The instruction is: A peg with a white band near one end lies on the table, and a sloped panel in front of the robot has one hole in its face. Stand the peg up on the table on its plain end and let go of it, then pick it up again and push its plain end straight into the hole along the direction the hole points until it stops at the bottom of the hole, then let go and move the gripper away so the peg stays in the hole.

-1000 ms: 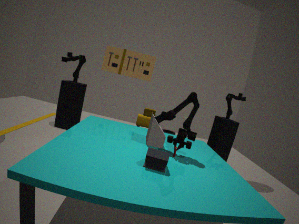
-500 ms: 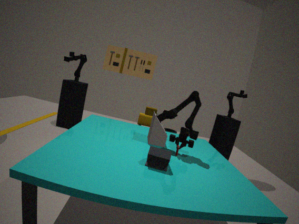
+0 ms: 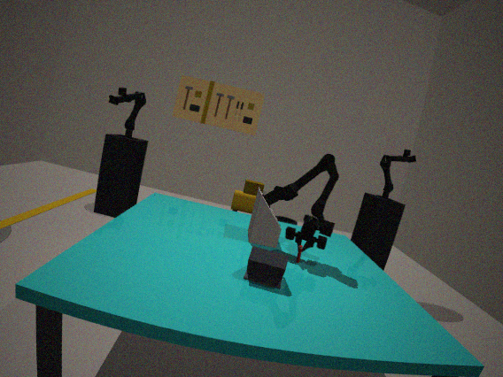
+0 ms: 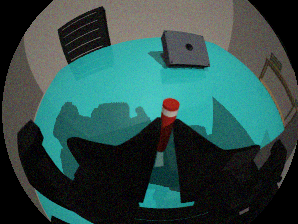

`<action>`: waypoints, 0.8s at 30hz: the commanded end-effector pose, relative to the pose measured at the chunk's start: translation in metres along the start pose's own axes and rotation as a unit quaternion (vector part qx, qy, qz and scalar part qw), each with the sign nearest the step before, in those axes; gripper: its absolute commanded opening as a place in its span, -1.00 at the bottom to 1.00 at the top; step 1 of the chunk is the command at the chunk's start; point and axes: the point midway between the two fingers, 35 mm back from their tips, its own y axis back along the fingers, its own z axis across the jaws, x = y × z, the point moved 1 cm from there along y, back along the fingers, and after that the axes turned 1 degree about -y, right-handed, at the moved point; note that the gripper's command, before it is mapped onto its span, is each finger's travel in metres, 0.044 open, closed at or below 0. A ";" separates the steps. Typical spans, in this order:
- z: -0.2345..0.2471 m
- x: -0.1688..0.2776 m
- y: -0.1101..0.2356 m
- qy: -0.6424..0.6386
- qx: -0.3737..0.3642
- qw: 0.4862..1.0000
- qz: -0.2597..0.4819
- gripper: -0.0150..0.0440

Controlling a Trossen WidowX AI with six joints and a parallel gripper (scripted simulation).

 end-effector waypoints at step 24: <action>0.007 0.006 0.003 -0.001 -0.012 1.000 -0.014 -0.32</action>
